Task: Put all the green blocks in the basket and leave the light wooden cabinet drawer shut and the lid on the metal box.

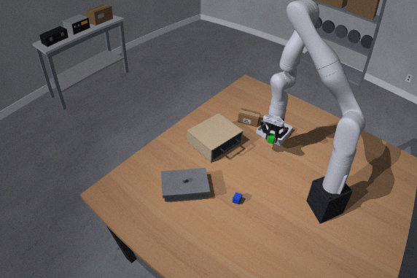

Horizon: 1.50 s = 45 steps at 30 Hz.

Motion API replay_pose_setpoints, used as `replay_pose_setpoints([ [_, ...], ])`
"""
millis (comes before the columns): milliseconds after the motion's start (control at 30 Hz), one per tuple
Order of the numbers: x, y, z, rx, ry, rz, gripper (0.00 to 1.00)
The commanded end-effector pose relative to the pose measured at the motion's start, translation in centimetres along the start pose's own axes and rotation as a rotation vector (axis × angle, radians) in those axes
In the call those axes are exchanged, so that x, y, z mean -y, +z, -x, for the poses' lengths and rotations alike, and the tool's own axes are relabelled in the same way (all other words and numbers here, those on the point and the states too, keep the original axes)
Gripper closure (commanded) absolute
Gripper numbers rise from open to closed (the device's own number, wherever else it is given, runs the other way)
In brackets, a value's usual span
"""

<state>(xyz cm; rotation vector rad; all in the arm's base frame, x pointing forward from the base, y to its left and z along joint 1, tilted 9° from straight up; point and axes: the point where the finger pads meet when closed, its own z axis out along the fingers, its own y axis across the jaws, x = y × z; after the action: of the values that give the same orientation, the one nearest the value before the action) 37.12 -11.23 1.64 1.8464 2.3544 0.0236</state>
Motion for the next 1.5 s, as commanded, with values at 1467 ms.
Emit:
replay_pose_setpoints([
  [1467, -0.3, -9.8, 0.4, 0.001, -0.020, -0.001, 0.90],
])
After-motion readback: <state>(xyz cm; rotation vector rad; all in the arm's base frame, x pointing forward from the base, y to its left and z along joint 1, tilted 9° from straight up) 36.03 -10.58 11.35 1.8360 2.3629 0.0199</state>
